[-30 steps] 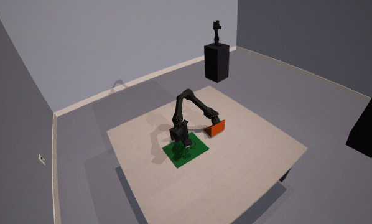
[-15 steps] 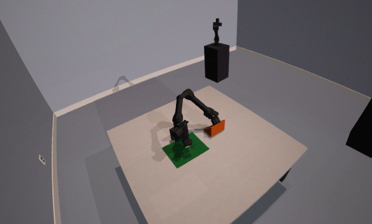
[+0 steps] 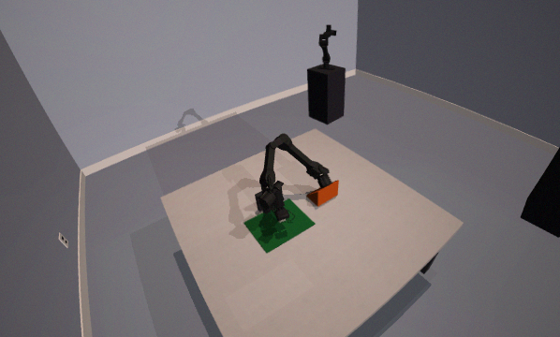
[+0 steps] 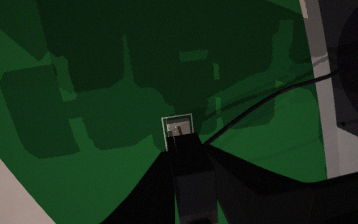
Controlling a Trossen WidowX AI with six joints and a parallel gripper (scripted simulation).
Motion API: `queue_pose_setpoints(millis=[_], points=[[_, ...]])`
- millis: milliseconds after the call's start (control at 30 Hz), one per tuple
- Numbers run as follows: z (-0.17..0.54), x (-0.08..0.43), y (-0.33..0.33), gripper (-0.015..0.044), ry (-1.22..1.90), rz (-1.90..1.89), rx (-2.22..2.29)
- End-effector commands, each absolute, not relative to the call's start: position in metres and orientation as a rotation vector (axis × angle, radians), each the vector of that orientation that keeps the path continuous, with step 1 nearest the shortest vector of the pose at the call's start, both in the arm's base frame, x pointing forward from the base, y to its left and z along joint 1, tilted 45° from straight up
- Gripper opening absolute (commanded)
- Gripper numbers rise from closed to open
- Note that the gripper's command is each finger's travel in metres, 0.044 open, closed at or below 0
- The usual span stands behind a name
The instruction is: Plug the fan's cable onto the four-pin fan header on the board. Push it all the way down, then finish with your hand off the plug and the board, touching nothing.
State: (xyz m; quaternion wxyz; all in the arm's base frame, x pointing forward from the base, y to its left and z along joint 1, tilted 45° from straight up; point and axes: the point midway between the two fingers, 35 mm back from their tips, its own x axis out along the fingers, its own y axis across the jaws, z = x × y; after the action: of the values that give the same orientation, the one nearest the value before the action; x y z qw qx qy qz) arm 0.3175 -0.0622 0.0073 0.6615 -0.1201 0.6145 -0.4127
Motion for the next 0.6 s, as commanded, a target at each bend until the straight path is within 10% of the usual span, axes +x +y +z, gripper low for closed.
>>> queue_pose_setpoints(millis=[0,567], points=[[0.007,0.3179,-0.0633,0.0,1.389,-0.933,-0.277],[0.0045,0.3163,-0.0661,0.0,1.389,-0.932,-0.278]])
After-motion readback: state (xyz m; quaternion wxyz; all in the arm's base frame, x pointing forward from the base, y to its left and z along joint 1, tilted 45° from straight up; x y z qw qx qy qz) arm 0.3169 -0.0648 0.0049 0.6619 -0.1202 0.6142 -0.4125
